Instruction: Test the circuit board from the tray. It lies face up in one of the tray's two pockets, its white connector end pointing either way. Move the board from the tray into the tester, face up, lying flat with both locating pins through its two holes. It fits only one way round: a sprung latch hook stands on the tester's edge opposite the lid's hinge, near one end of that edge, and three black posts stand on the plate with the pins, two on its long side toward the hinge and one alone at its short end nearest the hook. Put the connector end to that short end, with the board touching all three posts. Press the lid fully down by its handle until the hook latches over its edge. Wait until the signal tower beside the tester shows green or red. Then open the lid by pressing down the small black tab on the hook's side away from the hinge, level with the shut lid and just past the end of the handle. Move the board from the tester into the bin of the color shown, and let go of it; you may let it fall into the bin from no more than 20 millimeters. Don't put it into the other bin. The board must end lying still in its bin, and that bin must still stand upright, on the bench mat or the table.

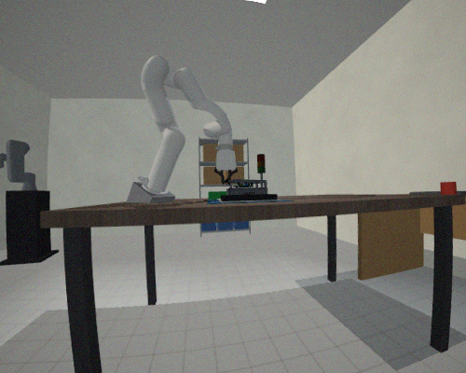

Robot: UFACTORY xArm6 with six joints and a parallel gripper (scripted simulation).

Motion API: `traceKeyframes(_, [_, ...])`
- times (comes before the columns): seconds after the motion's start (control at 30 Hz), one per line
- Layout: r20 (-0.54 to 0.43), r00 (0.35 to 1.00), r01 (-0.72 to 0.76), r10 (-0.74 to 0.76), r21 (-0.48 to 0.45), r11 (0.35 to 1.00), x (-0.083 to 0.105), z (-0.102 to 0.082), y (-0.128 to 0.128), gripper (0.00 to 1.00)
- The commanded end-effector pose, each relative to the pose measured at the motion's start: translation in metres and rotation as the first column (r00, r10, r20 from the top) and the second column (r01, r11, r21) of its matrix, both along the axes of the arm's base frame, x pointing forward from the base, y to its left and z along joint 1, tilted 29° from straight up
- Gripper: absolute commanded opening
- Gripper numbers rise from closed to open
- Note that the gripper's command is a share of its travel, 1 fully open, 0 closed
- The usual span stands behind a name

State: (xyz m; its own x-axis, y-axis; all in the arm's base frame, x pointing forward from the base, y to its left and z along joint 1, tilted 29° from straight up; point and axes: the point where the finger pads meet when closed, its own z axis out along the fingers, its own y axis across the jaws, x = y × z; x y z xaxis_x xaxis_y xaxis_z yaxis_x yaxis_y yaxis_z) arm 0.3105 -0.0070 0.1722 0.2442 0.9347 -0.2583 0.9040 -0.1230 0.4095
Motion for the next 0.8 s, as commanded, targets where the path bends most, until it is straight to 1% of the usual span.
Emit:
traceKeyframes(0.0, [0.002,1.000,0.000,0.000,0.000,1.000,-0.004,0.012,0.004,0.22])
traceKeyframes(0.23, [0.002,1.000,0.000,0.000,0.000,1.000,-0.011,0.029,0.011,0.22])
traceKeyframes(0.5, [0.002,1.000,0.000,0.000,0.000,1.000,-0.013,0.033,0.012,0.22])
traceKeyframes(0.53, [0.002,1.000,0.000,0.000,0.000,1.000,-0.013,0.033,0.012,0.00])
traceKeyframes(0.77, [0.002,1.000,0.000,0.000,0.000,1.000,-0.013,0.033,0.012,0.00])
